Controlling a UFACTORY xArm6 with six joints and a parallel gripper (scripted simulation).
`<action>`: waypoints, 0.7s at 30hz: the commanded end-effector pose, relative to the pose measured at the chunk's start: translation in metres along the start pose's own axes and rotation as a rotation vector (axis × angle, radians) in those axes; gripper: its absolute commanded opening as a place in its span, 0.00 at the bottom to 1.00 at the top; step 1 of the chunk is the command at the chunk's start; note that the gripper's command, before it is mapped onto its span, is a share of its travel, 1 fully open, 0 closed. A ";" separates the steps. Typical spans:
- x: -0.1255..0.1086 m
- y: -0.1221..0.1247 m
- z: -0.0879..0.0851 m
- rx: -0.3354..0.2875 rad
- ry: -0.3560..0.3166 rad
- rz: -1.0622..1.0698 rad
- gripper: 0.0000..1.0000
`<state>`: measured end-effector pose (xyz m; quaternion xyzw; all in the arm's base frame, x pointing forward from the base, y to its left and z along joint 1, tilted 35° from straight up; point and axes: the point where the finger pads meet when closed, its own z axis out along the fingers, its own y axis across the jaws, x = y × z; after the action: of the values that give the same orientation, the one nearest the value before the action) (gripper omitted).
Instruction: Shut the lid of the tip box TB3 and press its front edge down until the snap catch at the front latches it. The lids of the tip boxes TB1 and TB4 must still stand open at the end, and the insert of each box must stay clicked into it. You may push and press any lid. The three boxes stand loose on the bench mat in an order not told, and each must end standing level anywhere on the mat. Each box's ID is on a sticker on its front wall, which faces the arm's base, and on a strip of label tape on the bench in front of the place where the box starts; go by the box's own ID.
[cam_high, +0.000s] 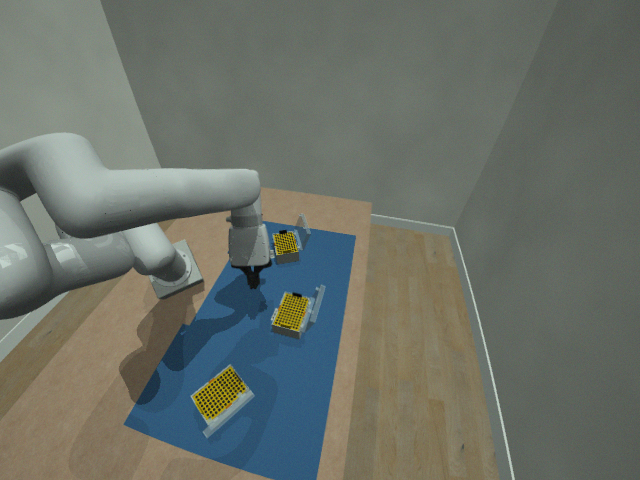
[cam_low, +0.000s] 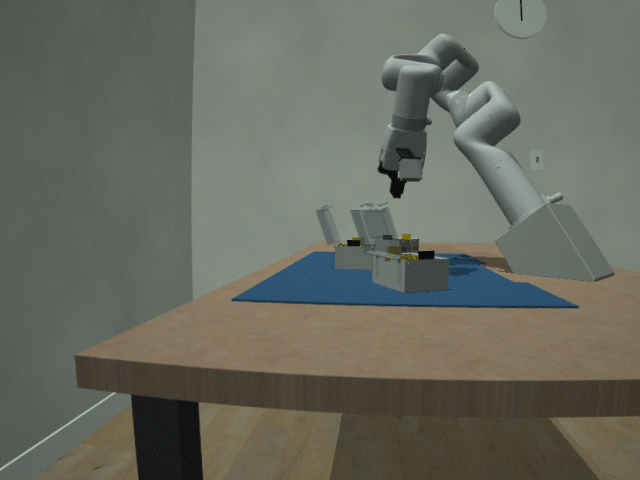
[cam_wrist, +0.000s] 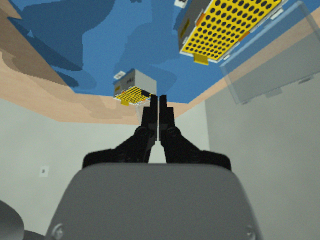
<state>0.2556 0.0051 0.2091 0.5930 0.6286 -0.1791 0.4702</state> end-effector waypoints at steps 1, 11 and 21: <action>-0.001 0.000 0.000 0.040 -0.044 0.022 0.00; 0.020 -0.001 0.040 0.040 -0.044 0.022 0.00; 0.038 -0.002 0.076 0.040 -0.044 0.021 0.00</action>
<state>0.2743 -0.0250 0.1559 0.6042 0.6098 -0.2017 0.4717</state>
